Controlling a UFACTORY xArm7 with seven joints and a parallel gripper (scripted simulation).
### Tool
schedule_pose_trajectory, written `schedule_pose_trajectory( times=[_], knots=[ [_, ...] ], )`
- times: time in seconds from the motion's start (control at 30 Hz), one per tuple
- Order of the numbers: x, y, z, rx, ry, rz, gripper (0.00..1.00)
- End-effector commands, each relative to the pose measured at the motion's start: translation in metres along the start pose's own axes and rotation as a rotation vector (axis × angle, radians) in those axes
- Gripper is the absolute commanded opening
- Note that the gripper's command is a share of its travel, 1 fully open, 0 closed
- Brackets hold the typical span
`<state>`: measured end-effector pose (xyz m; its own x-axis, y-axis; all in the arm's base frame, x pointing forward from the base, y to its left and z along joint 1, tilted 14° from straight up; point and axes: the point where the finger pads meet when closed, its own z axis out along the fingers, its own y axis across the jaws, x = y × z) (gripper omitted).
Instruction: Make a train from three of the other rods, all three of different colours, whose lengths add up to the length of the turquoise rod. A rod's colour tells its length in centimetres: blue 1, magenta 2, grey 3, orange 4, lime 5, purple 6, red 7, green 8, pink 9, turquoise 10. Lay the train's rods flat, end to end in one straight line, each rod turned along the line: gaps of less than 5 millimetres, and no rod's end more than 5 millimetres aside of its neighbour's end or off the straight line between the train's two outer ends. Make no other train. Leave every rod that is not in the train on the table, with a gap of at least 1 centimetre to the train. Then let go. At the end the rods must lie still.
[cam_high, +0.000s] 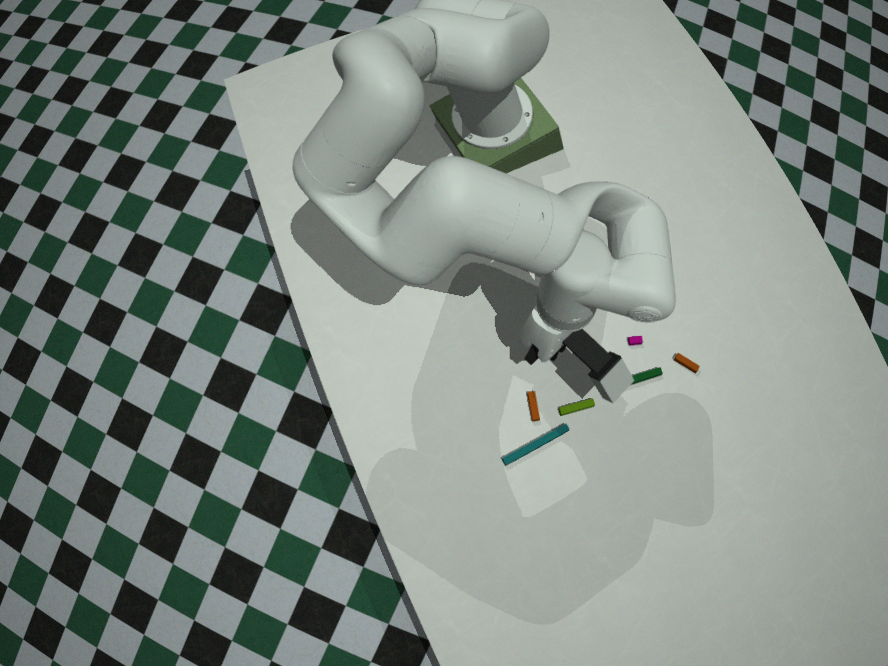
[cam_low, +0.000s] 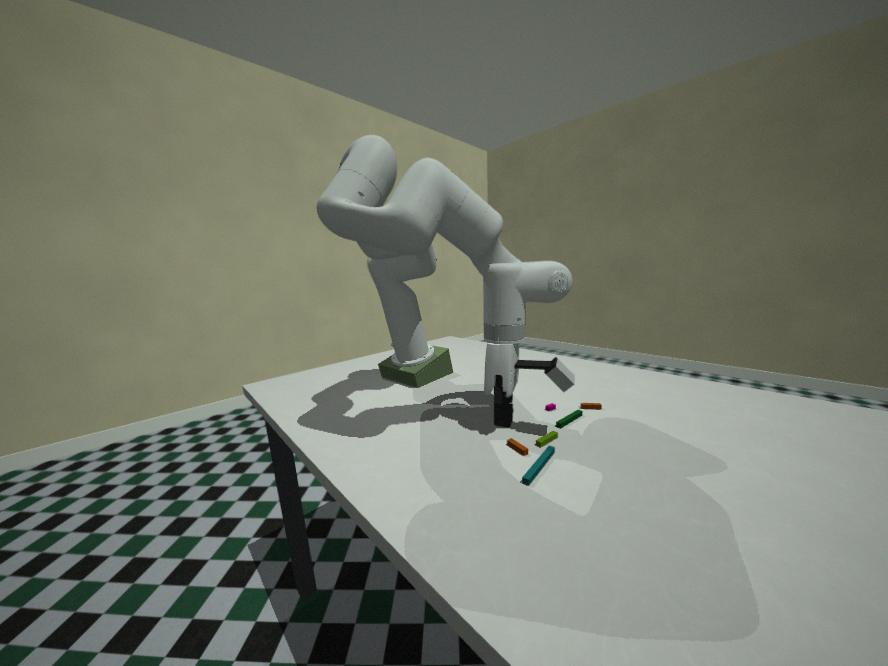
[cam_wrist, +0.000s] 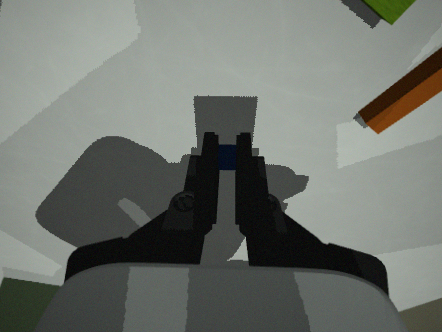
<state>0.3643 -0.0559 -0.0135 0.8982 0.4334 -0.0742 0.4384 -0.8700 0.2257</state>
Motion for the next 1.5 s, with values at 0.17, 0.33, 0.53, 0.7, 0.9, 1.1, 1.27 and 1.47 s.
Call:
schedule_pose_trajectory(
  times=[0.17,0.33,0.53,0.7,0.9,1.1,1.27,1.47],
  knots=[
    [0.001,0.0,-0.003,-0.001,0.003,-0.001,0.04],
    [0.001,0.0,-0.011,-0.001,0.003,-0.001,0.04],
    [0.001,0.0,-0.051,-0.001,0.003,-0.001,0.04],
    [0.001,0.0,-0.085,-0.001,0.003,-0.001,0.04],
    [0.001,0.0,-0.099,-0.001,0.003,-0.001,0.04],
    [0.001,0.0,-0.101,-0.001,0.003,-0.001,0.04],
    [0.003,-0.002,-0.101,-0.001,0.003,0.003,0.04],
    [0.027,-0.045,-0.102,0.01,0.006,0.057,0.04]
  ],
)
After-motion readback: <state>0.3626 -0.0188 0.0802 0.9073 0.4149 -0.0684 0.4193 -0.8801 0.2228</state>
